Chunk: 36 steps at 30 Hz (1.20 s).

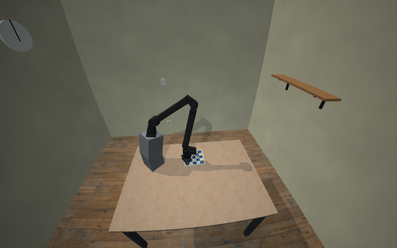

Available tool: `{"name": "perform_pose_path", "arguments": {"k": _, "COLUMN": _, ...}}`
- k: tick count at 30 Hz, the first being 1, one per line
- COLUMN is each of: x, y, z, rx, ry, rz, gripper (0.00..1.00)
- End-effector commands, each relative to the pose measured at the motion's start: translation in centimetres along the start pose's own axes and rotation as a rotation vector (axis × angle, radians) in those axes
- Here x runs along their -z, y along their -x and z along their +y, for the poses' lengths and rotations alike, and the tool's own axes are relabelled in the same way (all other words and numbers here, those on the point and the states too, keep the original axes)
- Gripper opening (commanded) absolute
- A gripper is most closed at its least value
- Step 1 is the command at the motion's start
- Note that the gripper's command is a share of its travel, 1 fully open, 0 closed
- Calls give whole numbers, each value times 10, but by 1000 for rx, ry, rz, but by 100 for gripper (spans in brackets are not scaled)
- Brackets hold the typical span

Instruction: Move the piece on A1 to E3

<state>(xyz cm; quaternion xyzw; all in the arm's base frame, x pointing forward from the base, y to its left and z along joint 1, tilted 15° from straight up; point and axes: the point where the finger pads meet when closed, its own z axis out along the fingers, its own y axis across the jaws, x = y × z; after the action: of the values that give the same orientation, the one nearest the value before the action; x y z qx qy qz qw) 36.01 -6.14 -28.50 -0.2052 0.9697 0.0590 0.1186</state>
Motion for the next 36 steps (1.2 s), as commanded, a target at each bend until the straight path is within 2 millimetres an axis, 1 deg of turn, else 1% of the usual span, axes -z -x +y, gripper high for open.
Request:
{"name": "perform_pose_path", "arguments": {"k": 1, "x": 1, "y": 5, "z": 3, "rx": 12, "ry": -8, "rz": -10, "gripper": 33}}
{"name": "perform_pose_path", "arguments": {"k": 35, "x": 1, "y": 5, "z": 3, "rx": 12, "ry": -8, "rz": -10, "gripper": 33}}
{"name": "perform_pose_path", "arguments": {"k": 36, "x": 1, "y": 5, "z": 3, "rx": 12, "ry": -8, "rz": -10, "gripper": 0}}
